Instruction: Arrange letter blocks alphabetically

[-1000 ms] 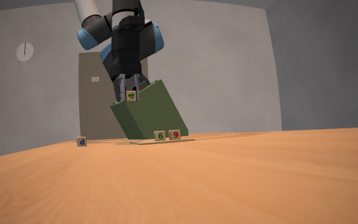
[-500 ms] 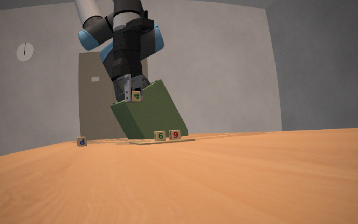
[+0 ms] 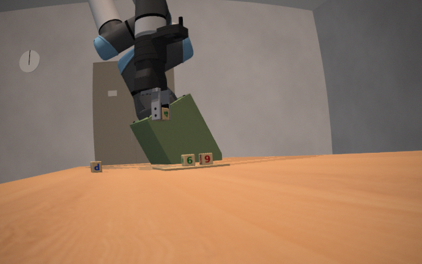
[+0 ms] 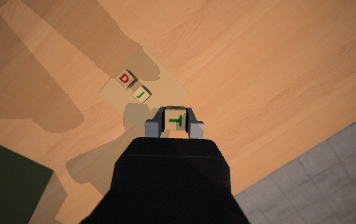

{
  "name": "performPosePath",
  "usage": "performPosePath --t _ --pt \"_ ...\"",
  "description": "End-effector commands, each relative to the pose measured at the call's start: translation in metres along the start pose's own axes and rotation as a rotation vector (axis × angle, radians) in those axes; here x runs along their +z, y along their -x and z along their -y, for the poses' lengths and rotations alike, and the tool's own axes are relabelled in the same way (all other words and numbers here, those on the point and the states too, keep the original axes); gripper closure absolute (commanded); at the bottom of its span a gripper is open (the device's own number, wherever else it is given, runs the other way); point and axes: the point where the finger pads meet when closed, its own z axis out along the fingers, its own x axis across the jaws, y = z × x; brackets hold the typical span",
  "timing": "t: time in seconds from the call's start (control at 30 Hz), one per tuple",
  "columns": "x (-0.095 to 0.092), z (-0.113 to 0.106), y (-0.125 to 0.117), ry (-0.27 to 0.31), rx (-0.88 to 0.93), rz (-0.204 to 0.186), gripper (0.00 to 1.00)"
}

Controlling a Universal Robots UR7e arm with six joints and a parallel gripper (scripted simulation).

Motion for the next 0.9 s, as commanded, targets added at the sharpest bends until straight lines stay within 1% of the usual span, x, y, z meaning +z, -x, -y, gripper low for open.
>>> performPosePath --t 0.0,0.03,0.17,0.53,0.6,0.87 --pt "-0.001 -0.001 0.007 -0.001 -0.118 -0.002 0.51" --pt "-0.001 -0.001 0.007 -0.001 -0.118 -0.002 0.51" --pt "-0.001 -0.003 0.013 -0.001 -0.230 -0.003 0.51" --pt "-0.002 -0.008 0.025 -0.001 -0.458 -0.003 0.51" --pt "-0.002 -0.008 0.025 -0.001 -0.458 -0.003 0.51" --pt "-0.002 -0.011 0.032 0.000 -0.596 -0.003 0.51"
